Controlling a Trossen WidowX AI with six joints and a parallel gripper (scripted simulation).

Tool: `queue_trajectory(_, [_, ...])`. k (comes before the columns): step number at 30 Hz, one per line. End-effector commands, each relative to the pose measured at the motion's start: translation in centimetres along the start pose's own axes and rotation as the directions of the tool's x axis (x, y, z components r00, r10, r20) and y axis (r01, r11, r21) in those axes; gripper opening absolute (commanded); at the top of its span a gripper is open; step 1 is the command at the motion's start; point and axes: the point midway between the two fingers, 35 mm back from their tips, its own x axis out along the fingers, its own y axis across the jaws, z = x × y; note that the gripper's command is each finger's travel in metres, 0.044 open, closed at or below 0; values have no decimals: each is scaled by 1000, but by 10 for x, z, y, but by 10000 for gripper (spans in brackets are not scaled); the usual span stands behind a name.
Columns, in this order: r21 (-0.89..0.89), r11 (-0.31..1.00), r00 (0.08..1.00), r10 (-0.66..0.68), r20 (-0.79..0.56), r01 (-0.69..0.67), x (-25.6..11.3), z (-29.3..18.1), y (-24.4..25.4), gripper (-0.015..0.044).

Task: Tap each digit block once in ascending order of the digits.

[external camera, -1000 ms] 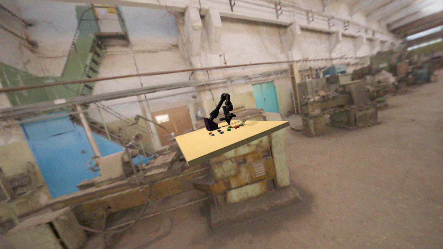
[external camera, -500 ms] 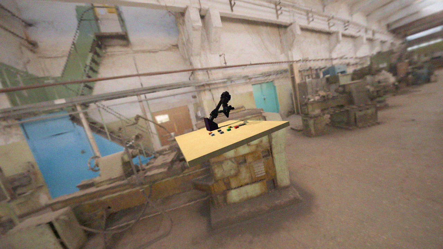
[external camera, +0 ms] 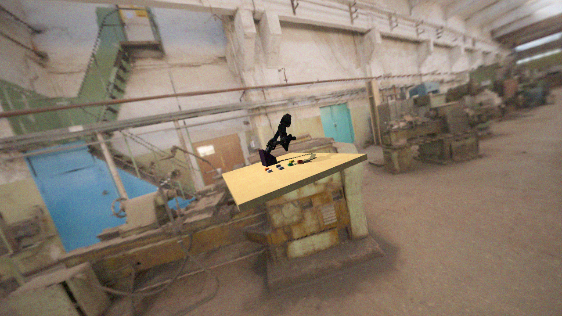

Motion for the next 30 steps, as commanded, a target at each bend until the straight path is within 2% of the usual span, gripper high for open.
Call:
queue_trajectory(1, [-15,1000,1000,-5,5,5,-1,7,-4,20])
queue_trajectory(3, [-15,1000,1000,-6,5,6,9,9,-5,20])
queue_trajectory(8, [-15,1000,1000,-2,6,2,77,8,-4,20])
queue_trajectory(30, [-15,1000,1000,0,5,0,106,8,-4,20])
